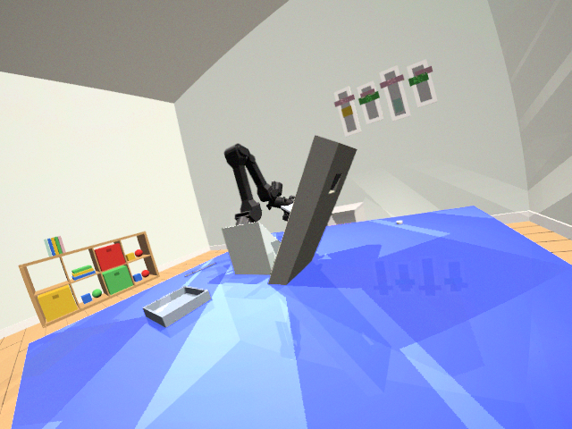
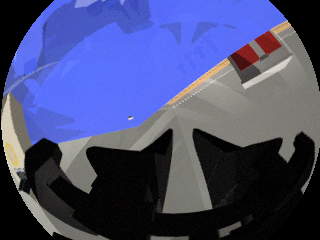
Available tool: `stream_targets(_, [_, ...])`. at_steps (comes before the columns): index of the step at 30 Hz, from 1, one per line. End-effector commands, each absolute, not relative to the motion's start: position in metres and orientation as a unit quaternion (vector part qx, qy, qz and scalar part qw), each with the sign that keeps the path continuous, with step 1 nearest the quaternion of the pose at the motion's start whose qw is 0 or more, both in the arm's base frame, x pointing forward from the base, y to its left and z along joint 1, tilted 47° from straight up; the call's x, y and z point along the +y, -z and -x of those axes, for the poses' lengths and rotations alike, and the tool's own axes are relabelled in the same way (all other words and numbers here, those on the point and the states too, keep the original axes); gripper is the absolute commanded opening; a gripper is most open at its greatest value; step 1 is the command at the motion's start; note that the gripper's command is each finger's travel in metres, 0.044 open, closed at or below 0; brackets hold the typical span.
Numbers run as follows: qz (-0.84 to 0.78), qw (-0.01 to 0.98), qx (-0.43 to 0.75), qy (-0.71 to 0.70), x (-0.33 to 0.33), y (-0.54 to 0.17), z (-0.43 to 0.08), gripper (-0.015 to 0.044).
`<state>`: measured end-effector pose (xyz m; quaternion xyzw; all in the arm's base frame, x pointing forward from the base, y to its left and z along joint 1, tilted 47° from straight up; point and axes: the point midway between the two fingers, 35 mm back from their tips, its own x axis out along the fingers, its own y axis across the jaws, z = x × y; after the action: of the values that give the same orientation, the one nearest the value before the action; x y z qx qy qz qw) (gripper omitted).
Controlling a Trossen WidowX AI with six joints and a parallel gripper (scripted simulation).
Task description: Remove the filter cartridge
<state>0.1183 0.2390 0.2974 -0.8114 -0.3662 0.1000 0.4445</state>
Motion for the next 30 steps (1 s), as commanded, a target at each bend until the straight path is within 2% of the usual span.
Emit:
stream_targets(1, [0.826, 0.442, -0.336, -0.097, 0.238, -0.297, -0.147, 0.011])
stream_targets(15, [0.865, 0.457, -0.176, -0.113, 0.172, -0.279, -0.273, 0.011])
stream_targets(23, [0.855, 0.498, -0.063, -0.132, 0.091, -0.261, -0.331, 0.011])
stream_targets(30, [0.819, 0.555, 0.036, -0.142, 0.002, -0.243, -0.356, 0.011])
